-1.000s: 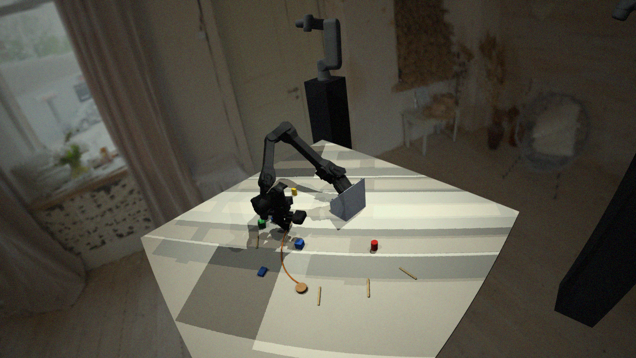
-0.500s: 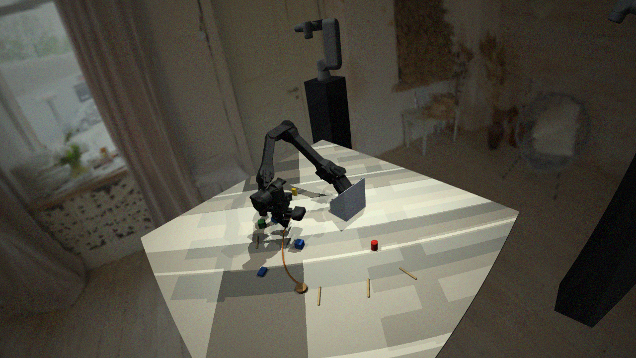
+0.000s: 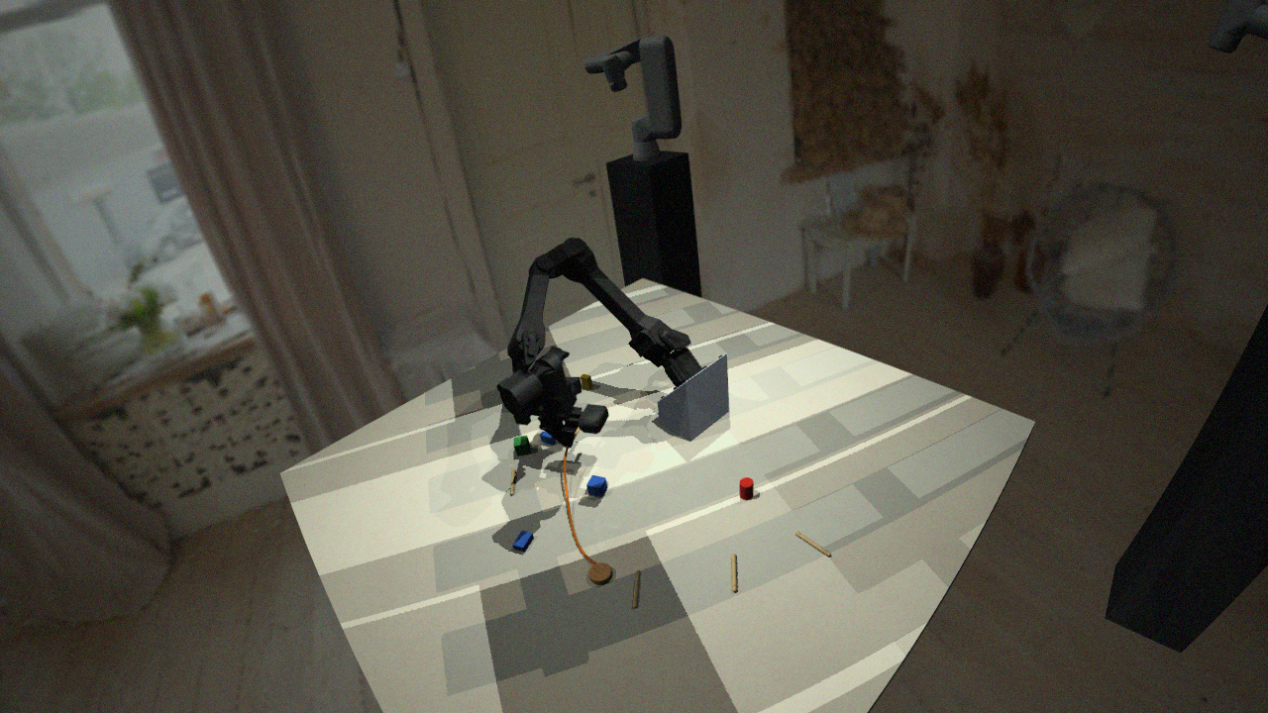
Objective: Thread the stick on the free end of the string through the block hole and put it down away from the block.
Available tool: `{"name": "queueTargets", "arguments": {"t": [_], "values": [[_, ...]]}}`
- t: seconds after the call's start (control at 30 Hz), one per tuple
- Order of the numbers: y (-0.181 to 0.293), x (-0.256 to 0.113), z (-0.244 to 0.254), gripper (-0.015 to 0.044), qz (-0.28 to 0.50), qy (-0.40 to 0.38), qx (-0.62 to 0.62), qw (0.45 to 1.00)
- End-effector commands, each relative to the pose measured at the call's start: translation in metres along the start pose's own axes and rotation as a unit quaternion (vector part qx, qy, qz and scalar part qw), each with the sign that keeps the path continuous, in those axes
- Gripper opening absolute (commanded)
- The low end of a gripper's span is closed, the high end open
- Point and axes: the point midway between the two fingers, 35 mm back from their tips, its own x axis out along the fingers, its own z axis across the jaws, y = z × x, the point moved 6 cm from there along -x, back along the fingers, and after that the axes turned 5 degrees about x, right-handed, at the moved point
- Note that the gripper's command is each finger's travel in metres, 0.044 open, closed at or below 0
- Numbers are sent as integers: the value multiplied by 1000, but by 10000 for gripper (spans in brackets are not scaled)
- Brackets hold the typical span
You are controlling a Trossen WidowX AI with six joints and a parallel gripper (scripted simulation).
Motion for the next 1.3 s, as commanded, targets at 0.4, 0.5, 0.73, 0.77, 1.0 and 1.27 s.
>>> {"name": "queueTargets", "arguments": {"t": [0.4, 0.5, 0.73, 0.77, 1.0, 1.27], "values": [[6, -1, 1, 0, 0, 0, -133, 991], [8, -1, 1, 0, 0, 0, -185, 983], [13, -1, 1, 0, 1, -1, -306, 952], [14, -1, 1, 0, 1, -1, -323, 947], [19, -2, 2, 0, 1, -1, -437, 899], [26, -2, 2, 0, 1, -2, -560, 828]]}}
